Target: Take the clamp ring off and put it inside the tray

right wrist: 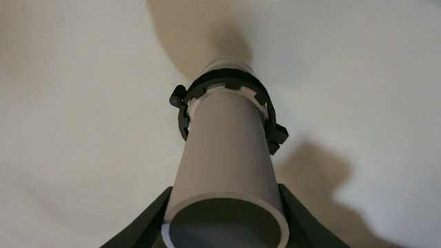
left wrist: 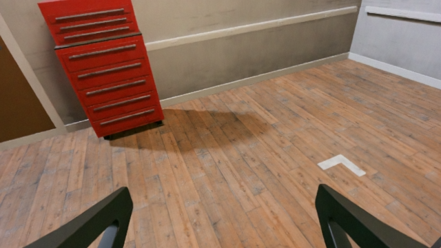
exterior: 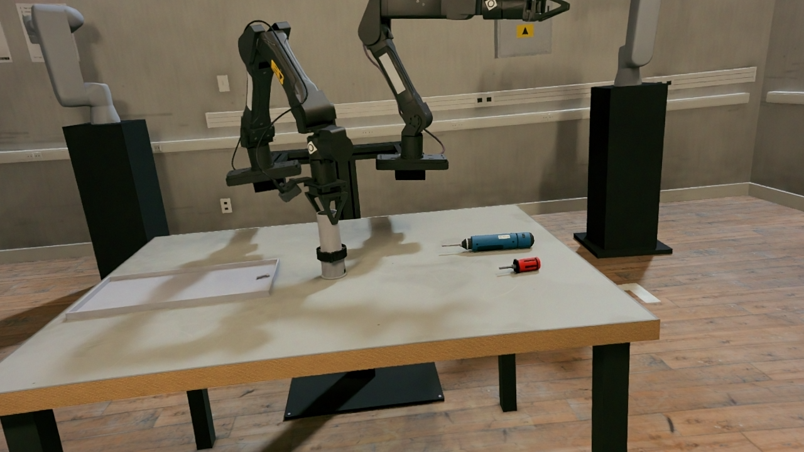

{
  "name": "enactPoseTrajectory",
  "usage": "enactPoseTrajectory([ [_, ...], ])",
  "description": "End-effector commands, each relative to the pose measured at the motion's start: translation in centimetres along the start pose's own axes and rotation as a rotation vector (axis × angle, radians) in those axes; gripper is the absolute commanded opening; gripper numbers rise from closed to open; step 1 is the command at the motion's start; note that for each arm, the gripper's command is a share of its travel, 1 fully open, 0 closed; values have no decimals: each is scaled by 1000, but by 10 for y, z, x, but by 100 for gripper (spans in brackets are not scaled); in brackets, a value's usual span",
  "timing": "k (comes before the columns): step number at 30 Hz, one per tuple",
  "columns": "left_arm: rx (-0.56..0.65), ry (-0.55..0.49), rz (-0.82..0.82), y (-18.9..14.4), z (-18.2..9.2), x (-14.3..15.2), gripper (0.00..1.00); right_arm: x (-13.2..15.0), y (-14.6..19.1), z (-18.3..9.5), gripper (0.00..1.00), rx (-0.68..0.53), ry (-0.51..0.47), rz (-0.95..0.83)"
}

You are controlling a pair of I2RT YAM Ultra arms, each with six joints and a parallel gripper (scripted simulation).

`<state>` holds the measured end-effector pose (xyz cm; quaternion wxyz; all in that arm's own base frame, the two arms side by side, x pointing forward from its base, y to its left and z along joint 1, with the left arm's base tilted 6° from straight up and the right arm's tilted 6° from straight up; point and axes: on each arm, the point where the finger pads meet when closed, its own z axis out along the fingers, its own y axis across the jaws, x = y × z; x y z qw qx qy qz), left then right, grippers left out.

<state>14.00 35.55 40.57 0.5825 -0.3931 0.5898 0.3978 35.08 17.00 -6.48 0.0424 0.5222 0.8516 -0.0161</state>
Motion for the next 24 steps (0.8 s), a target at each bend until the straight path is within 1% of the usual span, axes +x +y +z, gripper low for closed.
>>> enactPoseTrajectory([
  [1, -13, -21, -11, 3, -2, -8, 100, -14, 7, -18, 48, -17, -39, 11],
  [12, -13, -21, -11, 3, -2, -8, 100, -14, 7, -18, 48, -17, -39, 12],
  [14, -13, -21, -11, 3, -2, -8, 100, -5, -11, -10, 48, 23, -38, 1],
  [24, -13, -21, -11, 3, -2, -8, 100, 7, -17, -8, 48, 18, -33, -3],
])
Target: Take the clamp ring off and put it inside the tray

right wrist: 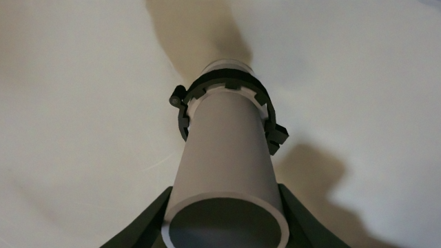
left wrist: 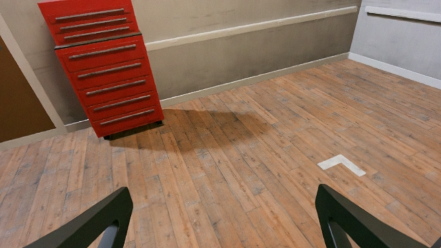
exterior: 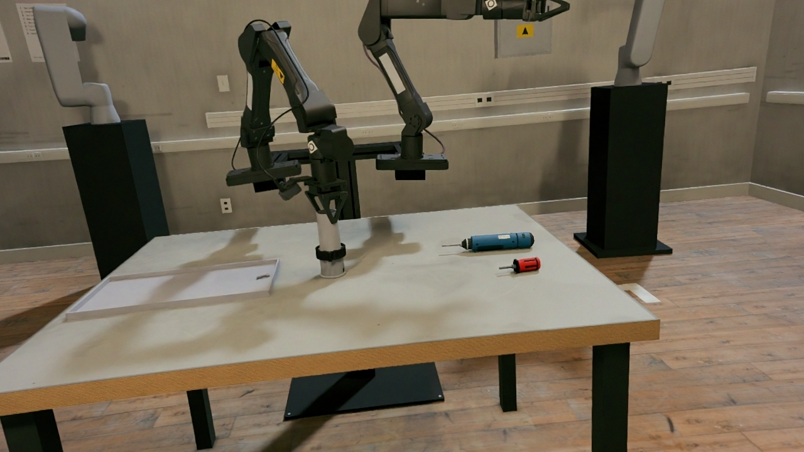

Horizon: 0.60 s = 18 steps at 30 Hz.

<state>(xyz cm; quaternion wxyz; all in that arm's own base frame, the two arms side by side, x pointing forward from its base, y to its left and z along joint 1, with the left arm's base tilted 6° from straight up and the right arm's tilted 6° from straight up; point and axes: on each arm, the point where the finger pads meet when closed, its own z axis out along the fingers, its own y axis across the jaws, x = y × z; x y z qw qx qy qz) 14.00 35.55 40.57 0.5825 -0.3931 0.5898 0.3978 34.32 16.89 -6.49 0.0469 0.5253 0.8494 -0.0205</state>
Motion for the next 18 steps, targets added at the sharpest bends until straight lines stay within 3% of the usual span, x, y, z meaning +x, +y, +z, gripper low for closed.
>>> enactPoseTrajectory([
  [1, -13, -21, -11, 3, -2, -8, 100, 5, -11, -7, 48, 15, -20, -11],
  [18, -13, -21, -11, 3, -2, -8, 100, 16, -24, -7, 48, 10, -1, -11],
])
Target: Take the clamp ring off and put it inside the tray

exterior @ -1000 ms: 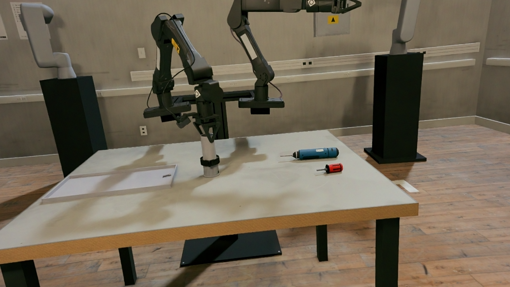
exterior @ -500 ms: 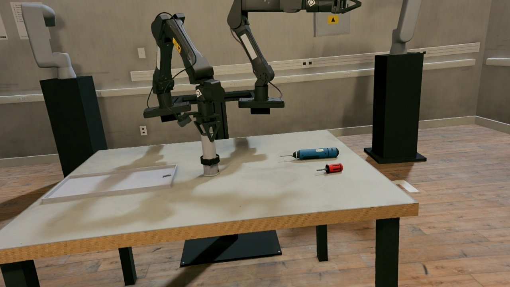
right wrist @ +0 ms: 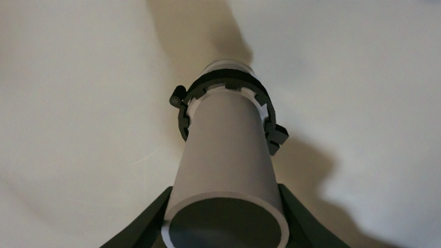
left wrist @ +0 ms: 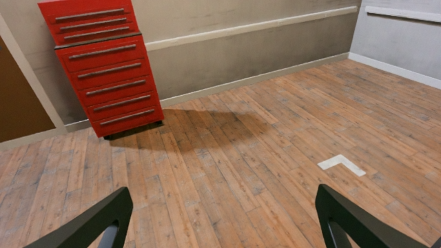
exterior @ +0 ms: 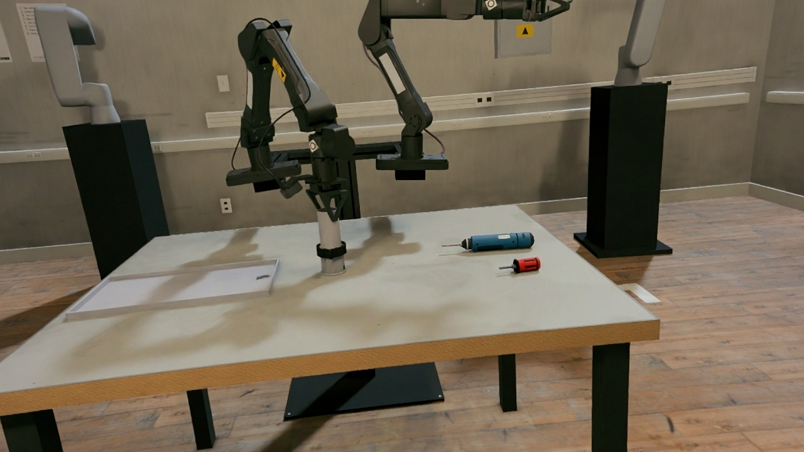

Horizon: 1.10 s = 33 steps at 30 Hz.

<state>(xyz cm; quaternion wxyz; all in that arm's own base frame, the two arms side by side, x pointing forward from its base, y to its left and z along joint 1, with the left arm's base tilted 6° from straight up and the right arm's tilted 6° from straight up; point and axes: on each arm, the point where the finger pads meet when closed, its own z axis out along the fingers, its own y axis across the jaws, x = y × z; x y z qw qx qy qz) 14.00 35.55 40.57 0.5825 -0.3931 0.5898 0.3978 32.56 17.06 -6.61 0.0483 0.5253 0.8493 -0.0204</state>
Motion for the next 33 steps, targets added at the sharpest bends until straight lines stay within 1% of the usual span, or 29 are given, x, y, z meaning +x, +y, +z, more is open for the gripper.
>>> enactPoseTrajectory([
  [1, -13, -21, -11, 3, -2, -8, 100, 6, -9, -7, 48, 11, 2, -12],
  [33, -13, -21, -11, 3, -2, -8, 100, 21, -34, -6, 48, 2, 9, -12],
])
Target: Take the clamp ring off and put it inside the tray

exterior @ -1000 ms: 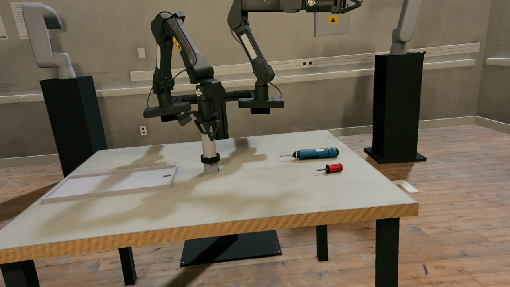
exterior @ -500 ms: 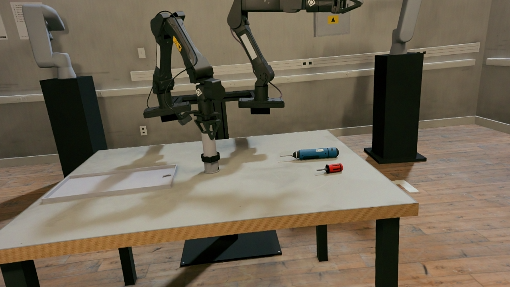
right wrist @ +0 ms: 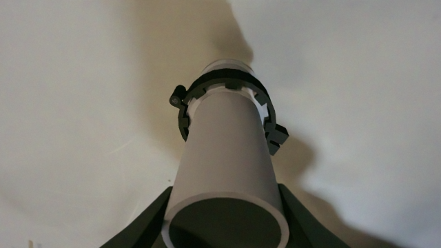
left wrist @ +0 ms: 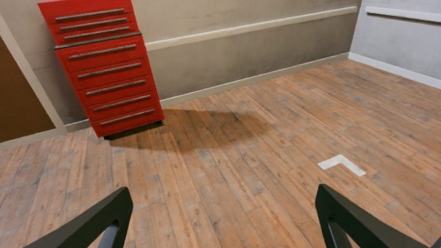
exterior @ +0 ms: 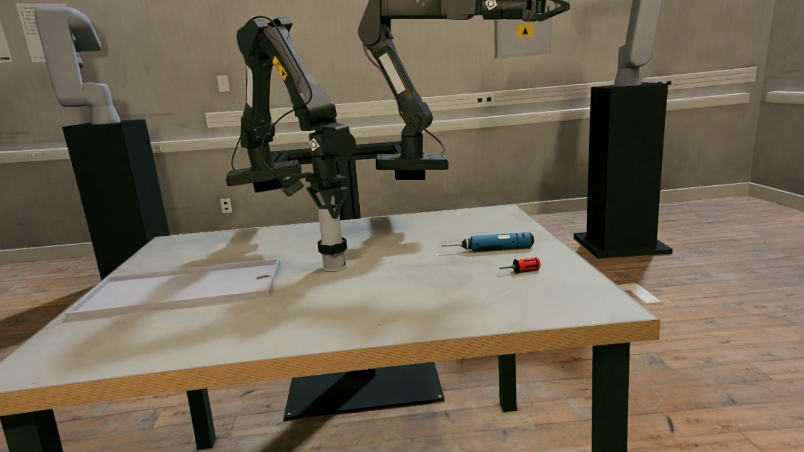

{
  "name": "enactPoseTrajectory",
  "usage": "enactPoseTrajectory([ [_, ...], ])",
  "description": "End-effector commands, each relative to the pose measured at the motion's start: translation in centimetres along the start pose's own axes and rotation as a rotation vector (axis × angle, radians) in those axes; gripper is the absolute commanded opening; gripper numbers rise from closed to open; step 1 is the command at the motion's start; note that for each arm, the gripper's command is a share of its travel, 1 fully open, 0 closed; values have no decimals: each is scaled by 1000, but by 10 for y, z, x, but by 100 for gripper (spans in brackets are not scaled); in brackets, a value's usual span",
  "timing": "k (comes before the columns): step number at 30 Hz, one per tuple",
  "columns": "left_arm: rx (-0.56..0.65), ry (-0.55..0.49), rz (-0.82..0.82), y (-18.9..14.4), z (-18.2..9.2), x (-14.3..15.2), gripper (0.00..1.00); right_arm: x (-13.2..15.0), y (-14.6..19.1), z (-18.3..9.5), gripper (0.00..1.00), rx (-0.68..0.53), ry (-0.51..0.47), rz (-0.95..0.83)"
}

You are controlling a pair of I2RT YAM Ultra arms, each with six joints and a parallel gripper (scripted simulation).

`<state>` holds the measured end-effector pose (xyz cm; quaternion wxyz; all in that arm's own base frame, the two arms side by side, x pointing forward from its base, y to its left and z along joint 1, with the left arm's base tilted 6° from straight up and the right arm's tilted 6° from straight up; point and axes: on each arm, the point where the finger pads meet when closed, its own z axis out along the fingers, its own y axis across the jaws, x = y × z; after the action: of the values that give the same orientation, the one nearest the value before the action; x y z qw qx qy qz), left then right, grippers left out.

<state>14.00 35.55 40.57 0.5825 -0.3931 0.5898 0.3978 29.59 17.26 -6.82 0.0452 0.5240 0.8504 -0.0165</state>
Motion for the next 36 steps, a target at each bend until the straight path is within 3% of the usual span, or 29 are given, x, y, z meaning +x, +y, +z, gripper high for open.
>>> enactPoseTrajectory([
  [1, -13, -21, -11, 3, -2, -8, 100, 6, -9, -6, 48, 8, -1, -9],
  [36, -13, -21, -11, 3, -2, -8, 100, 10, -15, -7, 48, 10, -2, -14],
])
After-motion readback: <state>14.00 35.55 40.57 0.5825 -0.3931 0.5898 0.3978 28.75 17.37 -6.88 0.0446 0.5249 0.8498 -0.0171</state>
